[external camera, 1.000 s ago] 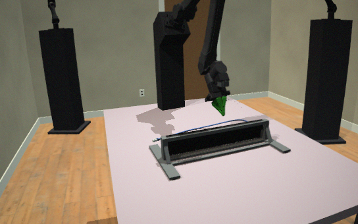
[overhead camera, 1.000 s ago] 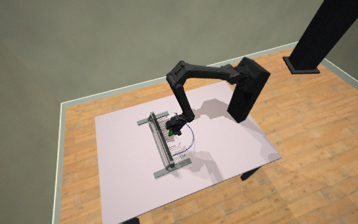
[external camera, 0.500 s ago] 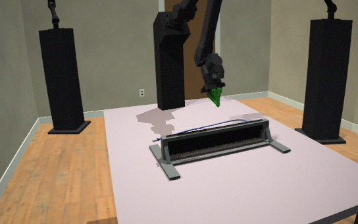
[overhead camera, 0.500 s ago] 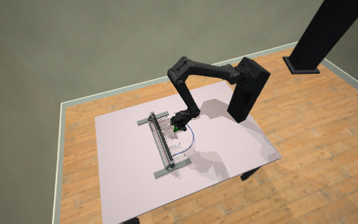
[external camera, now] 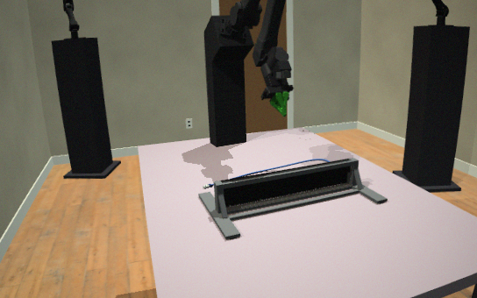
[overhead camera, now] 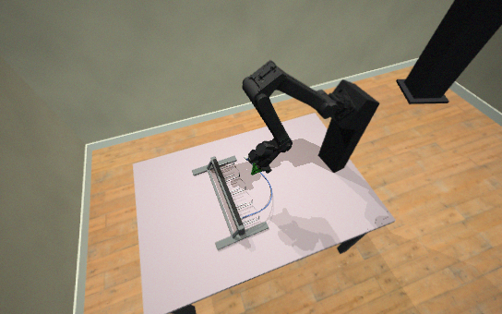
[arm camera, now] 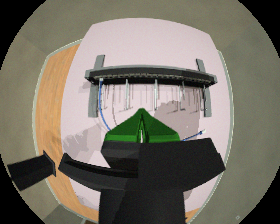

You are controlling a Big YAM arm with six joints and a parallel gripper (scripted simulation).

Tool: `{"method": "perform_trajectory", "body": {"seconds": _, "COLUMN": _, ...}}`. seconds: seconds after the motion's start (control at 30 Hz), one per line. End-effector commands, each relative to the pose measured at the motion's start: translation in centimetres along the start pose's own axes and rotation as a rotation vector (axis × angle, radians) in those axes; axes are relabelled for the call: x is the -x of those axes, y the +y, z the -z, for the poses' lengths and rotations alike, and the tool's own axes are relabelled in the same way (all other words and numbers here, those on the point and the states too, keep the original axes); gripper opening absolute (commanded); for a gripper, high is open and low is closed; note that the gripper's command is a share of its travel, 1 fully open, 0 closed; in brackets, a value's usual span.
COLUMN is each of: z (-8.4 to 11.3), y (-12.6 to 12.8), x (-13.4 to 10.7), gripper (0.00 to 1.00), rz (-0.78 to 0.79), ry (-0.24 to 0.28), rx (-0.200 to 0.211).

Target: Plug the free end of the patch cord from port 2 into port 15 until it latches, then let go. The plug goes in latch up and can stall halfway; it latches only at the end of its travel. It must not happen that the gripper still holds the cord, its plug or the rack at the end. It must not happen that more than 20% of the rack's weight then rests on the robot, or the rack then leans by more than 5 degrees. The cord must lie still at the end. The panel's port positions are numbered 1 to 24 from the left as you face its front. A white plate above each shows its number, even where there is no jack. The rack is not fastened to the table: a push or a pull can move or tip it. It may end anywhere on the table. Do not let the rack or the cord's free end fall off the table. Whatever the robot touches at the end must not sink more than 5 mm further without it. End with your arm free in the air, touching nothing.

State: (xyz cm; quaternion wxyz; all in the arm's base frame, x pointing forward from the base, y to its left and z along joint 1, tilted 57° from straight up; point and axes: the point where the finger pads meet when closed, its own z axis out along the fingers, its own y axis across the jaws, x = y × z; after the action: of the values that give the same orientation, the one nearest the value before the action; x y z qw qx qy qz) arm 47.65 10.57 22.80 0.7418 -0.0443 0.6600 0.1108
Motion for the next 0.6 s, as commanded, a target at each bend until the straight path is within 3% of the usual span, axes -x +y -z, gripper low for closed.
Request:
{"method": "perform_trajectory", "body": {"seconds": 0.0, "z": 0.4, "y": 0.0, "x": 0.6, "gripper": 0.0, "rz": -0.012, "ry": -0.019, "rx": 0.001}}
{"method": "perform_trajectory", "body": {"seconds": 0.23, "z": 0.0, "y": -0.4, "x": 0.0, "gripper": 0.0, "rz": -0.012, "ry": -0.003, "rx": -0.003}}
{"method": "perform_trajectory", "body": {"seconds": 0.57, "z": -0.2, "y": -2.9, "x": 0.1, "gripper": 0.0, "rz": -0.011, "ry": -0.011, "rx": -0.007}}
